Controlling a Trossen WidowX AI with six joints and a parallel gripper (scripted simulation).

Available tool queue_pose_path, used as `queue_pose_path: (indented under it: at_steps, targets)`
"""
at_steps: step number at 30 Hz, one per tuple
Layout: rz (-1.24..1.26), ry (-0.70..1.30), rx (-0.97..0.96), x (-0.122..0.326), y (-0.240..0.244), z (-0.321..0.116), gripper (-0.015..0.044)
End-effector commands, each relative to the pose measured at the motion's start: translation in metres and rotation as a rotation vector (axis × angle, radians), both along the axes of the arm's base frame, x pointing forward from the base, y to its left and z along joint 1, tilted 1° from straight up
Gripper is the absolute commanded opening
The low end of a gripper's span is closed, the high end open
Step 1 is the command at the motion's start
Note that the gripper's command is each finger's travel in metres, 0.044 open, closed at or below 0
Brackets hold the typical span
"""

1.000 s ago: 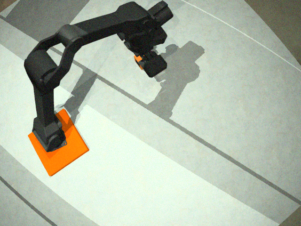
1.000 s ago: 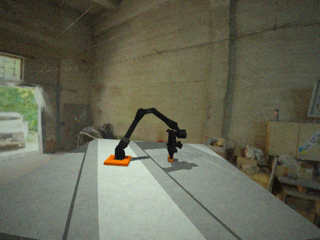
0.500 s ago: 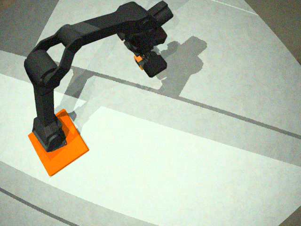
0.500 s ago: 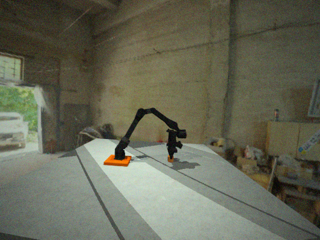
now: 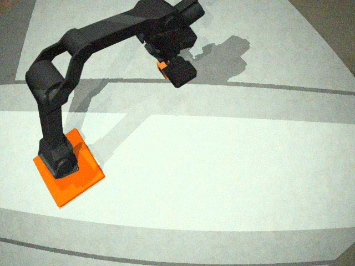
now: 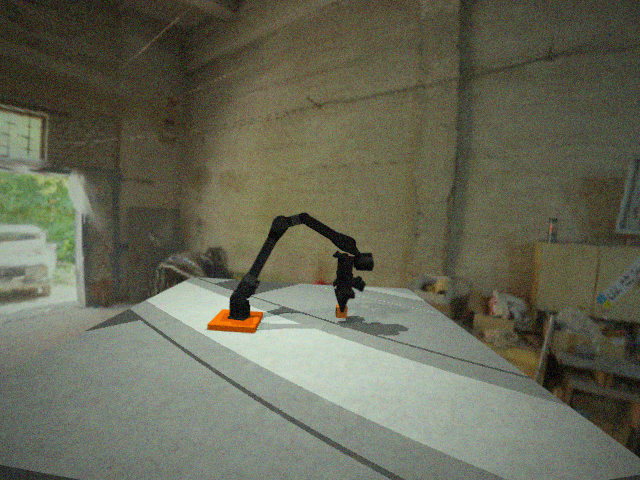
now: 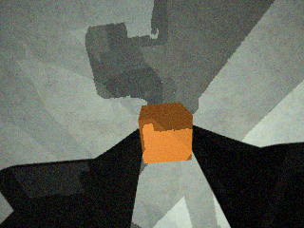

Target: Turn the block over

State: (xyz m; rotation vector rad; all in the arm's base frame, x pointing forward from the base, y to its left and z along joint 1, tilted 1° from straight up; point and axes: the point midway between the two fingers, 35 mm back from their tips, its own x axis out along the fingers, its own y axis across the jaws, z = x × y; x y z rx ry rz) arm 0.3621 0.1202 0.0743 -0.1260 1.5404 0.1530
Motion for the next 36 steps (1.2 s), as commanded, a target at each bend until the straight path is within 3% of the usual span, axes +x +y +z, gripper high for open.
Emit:
queue_pose_path:
  at_steps: [1,36]
  targets:
    - [0.004,-0.043,0.011,0.0018,0.0011,0.0036,0.0]
    - [-0.006,-0.515,0.098,-0.0033,0.0002,-0.0037,0.0]
